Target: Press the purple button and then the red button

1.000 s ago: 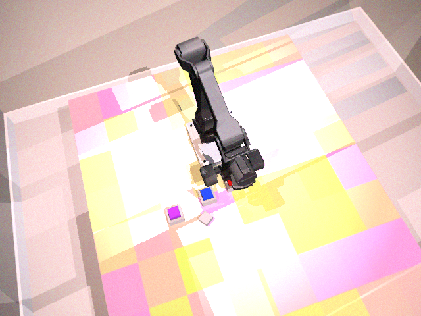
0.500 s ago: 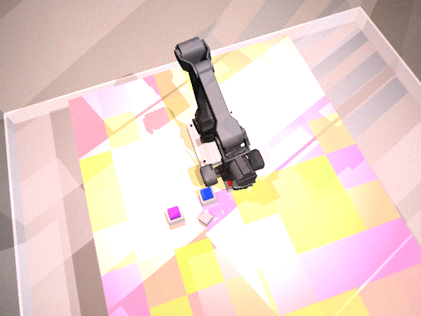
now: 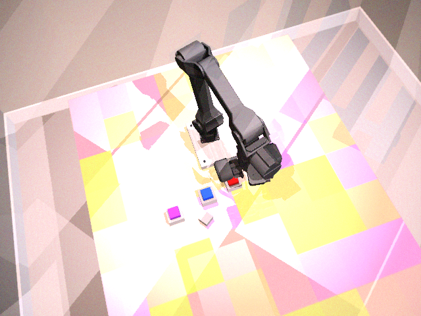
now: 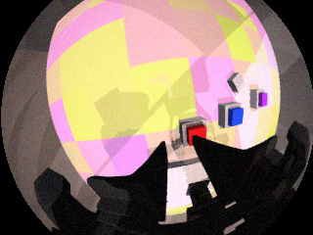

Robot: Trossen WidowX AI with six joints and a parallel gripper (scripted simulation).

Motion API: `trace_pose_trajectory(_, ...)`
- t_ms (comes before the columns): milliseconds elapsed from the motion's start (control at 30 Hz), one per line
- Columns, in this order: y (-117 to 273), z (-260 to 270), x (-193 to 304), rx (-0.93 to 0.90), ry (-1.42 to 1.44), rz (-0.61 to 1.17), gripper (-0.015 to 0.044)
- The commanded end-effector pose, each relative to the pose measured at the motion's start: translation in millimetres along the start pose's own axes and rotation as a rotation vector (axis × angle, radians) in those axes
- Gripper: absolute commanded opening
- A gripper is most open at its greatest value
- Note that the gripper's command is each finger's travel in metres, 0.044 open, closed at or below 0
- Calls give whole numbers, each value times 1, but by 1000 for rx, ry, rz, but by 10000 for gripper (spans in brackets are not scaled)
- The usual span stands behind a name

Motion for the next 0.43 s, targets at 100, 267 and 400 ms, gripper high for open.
trace_pose_trajectory(100,34,102,-32,-7,7,-3,335)
trace_pose_trajectory(267,43,144,-32,-10,6,-3,400)
trace_pose_trajectory(400,43,144,-32,-10,6,-3,400)
Point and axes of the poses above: the point midway between the two fingers, 35 mm back from their tips, its own y axis back along the fingers, its own z axis across the jaws, x = y × z, the point moved 2 cm from there along y, back along the fingers, and after that the axes turned 6 degrees about y, right-handed, at the moved point
